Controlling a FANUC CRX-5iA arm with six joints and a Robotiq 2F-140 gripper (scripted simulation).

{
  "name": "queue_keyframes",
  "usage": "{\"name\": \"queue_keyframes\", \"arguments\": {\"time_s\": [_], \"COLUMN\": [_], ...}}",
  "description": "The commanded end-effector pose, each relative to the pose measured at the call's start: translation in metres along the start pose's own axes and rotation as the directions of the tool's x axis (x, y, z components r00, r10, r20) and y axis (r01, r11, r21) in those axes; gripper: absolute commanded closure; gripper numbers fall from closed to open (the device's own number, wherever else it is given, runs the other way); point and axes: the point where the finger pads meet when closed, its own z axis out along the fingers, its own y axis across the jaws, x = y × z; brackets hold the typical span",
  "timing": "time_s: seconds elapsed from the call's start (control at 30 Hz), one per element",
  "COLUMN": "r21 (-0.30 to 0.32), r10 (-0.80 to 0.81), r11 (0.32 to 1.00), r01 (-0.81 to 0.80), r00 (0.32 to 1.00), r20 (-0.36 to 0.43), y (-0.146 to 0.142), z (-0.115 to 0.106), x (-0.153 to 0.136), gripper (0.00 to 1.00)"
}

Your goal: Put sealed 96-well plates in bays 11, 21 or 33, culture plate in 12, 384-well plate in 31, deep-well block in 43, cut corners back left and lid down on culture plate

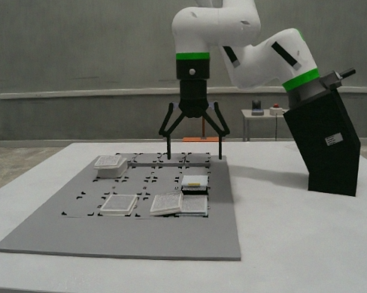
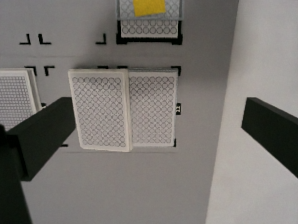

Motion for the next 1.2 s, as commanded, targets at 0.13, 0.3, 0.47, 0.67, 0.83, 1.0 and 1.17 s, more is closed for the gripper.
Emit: {"name": "queue_keyframes", "arguments": {"time_s": [0.13, 0.3, 0.47, 0.67, 0.83, 1.0, 1.17], "r21": [0.001, 0.001, 0.001, 0.001, 0.001, 0.001, 0.001], "r10": [0.000, 0.000, 0.000, 0.000, 0.000, 0.000, 0.000], "r11": [1.000, 1.000, 1.000, 1.000, 1.000, 1.000, 1.000], "r01": [0.000, 0.000, 0.000, 0.000, 0.000, 0.000, 0.000], "r00": [1.000, 1.000, 1.000, 1.000, 1.000, 1.000, 1.000], "r20": [0.001, 0.001, 0.001, 0.001, 0.001, 0.001, 0.001], "y": [0.000, 0.000, 0.000, 0.000, 0.000, 0.000, 0.000], "z": [0.000, 0.000, 0.000, 0.000, 0.000, 0.000, 0.000], "x": [-0.001, -0.001, -0.001, -0.001, 0.003, 0.023, 0.043], "gripper": [0.00, 0.00, 0.00, 0.00, 0.00, 0.00, 0.00]}}
